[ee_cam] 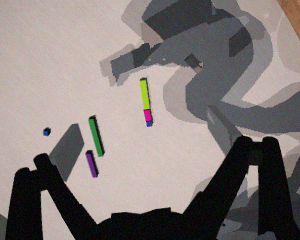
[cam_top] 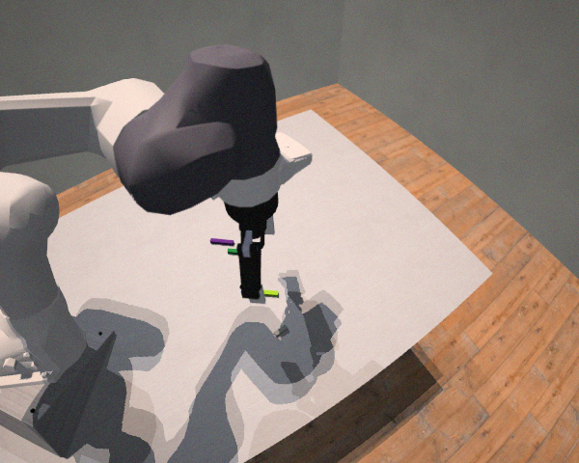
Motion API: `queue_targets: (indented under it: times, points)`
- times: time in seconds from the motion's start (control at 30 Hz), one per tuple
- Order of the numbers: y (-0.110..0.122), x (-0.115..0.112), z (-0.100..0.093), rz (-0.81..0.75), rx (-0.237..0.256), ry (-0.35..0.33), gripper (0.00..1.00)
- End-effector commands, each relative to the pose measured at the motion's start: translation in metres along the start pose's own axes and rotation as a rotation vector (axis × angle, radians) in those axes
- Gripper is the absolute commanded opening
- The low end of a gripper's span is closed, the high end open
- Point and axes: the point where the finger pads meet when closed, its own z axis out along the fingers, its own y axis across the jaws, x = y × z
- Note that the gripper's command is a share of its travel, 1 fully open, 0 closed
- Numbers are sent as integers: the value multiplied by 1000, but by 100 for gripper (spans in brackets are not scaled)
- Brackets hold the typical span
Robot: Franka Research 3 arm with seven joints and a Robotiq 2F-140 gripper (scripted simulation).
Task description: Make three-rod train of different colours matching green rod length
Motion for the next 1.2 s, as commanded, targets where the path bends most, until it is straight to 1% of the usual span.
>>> queue_targets:
  times: [0.0,0.2,0.33,0.57,1.17]
  points:
    - [2,-2,-13,-7,-3,-7,100]
    - [2,-1,-42,-7,-3,-7,100]
    - [1,-1,-55,-7,-3,-7,100]
    - [1,-1,-59,-7,-3,-7,100]
    - [1,-1,-59,-7,-3,-7,100]
